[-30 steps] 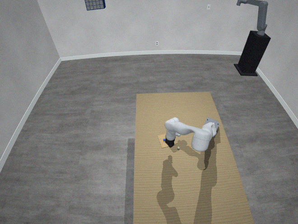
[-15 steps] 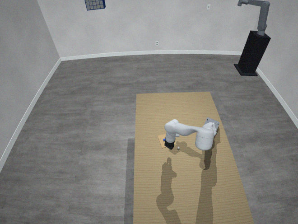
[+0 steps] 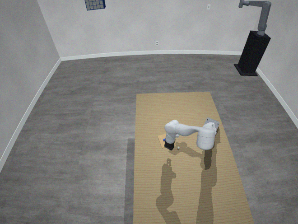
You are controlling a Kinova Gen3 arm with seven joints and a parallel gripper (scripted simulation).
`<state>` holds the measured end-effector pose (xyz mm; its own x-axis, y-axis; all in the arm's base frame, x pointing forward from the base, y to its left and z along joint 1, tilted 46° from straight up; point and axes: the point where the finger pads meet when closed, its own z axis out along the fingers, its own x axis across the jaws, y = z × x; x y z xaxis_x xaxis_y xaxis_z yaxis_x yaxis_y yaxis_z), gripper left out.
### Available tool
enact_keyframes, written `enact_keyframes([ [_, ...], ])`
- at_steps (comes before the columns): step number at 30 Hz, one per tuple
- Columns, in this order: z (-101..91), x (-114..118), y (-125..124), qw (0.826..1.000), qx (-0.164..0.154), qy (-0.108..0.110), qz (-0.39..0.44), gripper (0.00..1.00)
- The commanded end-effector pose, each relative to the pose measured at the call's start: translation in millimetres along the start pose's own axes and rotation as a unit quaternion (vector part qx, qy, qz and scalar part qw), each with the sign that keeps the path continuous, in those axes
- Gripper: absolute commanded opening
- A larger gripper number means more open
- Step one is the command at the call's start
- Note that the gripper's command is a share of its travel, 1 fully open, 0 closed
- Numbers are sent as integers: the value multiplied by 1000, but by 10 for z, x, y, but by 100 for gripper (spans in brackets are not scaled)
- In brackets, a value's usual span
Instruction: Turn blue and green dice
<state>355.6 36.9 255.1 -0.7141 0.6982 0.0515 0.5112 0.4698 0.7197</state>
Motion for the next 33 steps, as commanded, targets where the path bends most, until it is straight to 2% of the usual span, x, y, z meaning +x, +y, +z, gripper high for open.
enact_keyframes([
  [1, -6, -2, 9, 1000, -1, -1, -2, 34],
  [21, -54, -12, 47, 1000, -10, -5, -10, 34],
  [27, -154, -31, 119, 999, -29, -13, -25, 34],
  [33, -322, -66, 223, 997, -62, -26, -48, 34],
])
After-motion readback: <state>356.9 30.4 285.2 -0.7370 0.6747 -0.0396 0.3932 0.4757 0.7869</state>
